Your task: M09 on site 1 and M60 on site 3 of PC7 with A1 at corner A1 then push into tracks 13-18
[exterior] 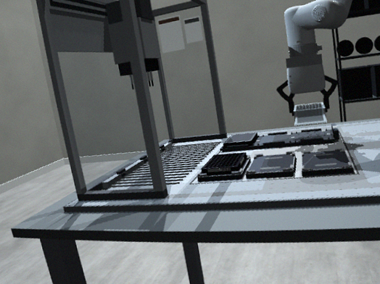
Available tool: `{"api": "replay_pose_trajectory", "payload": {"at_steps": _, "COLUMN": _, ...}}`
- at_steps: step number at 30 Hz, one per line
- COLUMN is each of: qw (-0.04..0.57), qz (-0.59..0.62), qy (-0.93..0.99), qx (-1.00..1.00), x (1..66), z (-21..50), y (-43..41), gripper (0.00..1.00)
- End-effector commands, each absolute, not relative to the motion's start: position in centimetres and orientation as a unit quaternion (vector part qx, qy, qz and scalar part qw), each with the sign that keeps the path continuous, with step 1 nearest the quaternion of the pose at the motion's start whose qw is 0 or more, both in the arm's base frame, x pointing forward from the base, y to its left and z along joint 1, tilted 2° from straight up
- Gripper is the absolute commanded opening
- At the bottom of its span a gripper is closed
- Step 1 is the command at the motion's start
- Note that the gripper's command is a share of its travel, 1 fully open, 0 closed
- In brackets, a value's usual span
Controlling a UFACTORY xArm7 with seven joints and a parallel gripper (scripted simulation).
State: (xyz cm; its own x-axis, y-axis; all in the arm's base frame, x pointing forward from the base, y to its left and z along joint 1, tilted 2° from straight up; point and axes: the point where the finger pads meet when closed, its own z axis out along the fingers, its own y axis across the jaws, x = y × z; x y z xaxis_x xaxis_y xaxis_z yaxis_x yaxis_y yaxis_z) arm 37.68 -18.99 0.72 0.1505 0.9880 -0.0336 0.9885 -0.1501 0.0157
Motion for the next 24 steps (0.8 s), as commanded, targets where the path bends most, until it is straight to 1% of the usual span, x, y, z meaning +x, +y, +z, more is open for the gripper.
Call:
{"api": "replay_pose_trajectory", "payload": {"at_steps": 1, "qw": 0.018, "qz": -0.007, "qy": 0.652, "qx": 0.758, "x": 37.8, "z": 0.0, "y": -19.1, "gripper": 0.0}}
{"api": "replay_pose_trajectory", "payload": {"at_steps": 14, "qw": 0.018, "qz": -0.007, "qy": 0.652, "qx": 0.758, "x": 37.9, "z": -2.0, "y": -19.1, "gripper": 0.0}}
{"api": "replay_pose_trajectory", "payload": {"at_steps": 24, "qw": 0.018, "qz": -0.007, "qy": 0.652, "qx": 0.758, "x": 37.9, "z": -2.1, "y": -19.2, "gripper": 0.0}}
